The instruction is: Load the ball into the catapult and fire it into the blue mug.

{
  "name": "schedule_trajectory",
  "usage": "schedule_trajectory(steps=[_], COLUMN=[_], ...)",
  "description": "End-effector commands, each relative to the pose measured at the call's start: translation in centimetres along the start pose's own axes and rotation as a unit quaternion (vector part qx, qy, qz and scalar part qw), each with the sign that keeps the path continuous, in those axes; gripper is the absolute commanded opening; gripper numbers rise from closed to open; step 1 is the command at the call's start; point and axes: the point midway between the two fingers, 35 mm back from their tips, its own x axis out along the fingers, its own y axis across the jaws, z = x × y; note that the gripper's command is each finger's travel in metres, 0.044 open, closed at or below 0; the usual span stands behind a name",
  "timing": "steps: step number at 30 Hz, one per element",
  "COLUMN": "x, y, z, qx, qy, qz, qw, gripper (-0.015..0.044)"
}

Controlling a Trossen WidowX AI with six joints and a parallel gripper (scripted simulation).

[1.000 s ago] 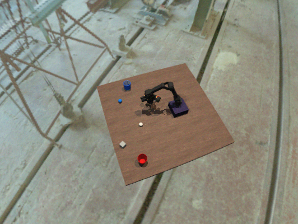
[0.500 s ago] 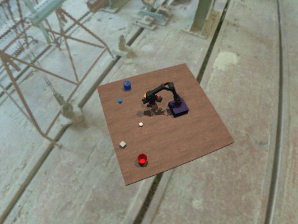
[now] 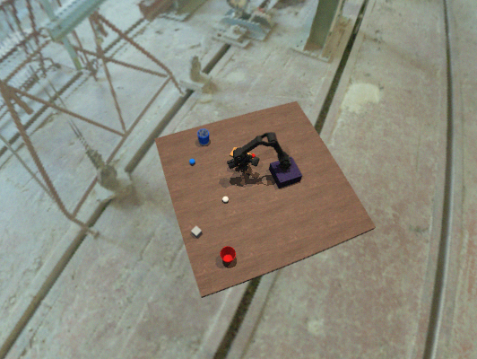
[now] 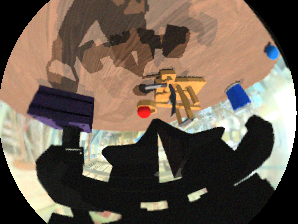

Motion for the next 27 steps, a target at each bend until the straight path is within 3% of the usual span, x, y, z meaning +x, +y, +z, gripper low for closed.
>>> schedule_trajectory(steps=[1, 27], x=[0.6, 3.6], y=[0.1, 0.5], z=[0.5, 3.6], qx=[-0.003, -0.004], qy=[0.004, 0.004], qz=[0.002, 0.002], qw=[1.000, 1.000], gripper=[0.0000, 0.0000])
